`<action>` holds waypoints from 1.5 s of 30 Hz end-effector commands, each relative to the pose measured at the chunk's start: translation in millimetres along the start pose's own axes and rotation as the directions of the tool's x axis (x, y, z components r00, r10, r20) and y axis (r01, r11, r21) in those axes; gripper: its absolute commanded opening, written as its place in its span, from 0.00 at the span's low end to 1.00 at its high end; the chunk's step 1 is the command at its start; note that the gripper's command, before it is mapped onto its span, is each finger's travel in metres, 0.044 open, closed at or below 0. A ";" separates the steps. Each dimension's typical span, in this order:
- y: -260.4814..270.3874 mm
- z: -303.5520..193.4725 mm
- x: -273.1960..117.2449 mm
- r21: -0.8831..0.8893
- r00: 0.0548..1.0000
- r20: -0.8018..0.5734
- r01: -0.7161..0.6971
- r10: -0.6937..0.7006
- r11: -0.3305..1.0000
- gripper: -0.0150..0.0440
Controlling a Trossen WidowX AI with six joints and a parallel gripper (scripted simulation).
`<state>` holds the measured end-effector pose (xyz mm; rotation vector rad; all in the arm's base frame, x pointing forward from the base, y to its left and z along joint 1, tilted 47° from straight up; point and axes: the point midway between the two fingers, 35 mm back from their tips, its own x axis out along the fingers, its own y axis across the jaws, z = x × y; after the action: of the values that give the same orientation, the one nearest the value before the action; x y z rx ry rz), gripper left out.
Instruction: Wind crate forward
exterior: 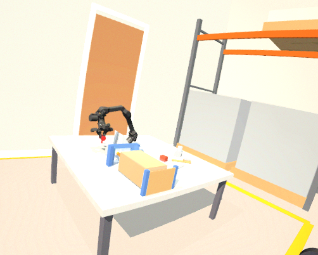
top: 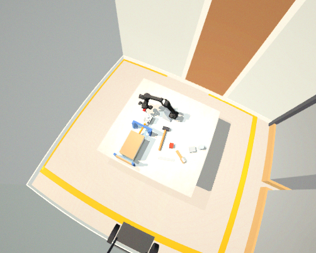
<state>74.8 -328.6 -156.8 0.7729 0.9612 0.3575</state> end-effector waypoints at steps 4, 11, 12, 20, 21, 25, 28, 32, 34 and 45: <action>-12.2 21.5 10.6 -0.028 1.000 0.017 0.016 -0.016 0.999 0.25; -15.8 31.1 14.7 -0.029 1.000 0.017 0.016 -0.016 0.999 0.25; -16.3 33.0 15.5 -0.029 1.000 0.017 0.016 -0.016 0.999 0.25; -18.8 44.8 20.6 -0.030 1.000 0.018 0.016 -0.016 0.999 0.25; -19.0 46.0 21.1 -0.030 1.000 0.018 0.016 -0.015 0.999 0.25; -19.6 52.0 23.8 -0.030 1.000 0.018 0.016 -0.015 0.999 0.25; -19.7 56.8 25.9 -0.030 1.000 0.019 0.016 -0.015 0.999 0.25; -19.5 62.9 28.6 -0.031 1.000 0.019 0.015 -0.015 0.999 0.25; -19.4 64.0 29.1 -0.031 1.000 0.019 0.015 -0.015 0.999 0.25; -21.0 42.5 18.9 0.502 0.970 -0.081 0.238 -0.229 0.831 0.25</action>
<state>116.9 -350.1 -167.2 0.9593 1.0723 0.1511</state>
